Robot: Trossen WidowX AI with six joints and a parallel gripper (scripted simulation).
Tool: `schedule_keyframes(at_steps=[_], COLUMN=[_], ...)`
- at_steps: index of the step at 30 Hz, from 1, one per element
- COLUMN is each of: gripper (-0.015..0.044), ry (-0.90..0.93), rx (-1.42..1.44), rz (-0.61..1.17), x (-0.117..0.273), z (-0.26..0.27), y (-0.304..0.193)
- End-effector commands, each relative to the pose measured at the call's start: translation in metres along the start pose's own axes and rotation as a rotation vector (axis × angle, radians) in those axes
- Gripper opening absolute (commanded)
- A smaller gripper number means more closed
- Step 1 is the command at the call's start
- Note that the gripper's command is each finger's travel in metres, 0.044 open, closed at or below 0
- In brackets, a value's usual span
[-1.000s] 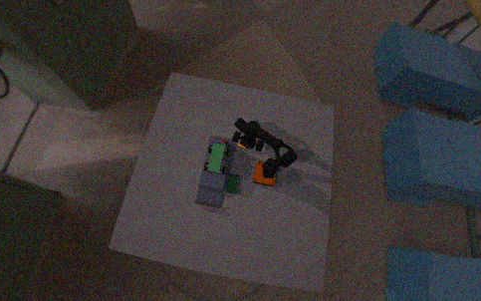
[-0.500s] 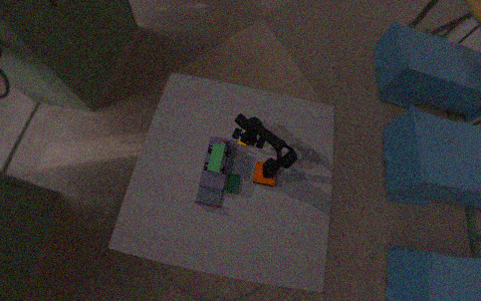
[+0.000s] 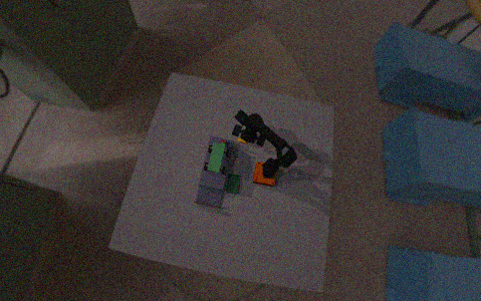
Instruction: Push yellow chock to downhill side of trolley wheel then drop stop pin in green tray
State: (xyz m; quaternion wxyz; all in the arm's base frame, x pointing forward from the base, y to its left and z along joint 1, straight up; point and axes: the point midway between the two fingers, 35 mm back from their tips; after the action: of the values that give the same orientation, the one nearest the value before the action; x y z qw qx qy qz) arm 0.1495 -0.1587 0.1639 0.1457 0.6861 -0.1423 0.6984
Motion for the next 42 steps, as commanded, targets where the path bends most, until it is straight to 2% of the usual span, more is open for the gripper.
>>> schedule_keyframes(at_steps=[1, 42], gripper=[0.0, 0.0], ry=[0.0, -0.004], rx=[0.043, 1.422], rz=[-0.004, -0.002], x=[0.002, 0.002], z=[0.0013, 0.0014], y=[0.0015, 0.0015])
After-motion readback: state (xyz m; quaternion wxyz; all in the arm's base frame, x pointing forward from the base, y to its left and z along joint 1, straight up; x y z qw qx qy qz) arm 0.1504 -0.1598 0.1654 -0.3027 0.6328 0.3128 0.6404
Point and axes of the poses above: the point midway between the two fingers, 35 mm back from their tips, its own x axis back along the fingers, its own z axis across the jaws, y = z × x, and after that the axes turned 3 degrees about -x, right-handed
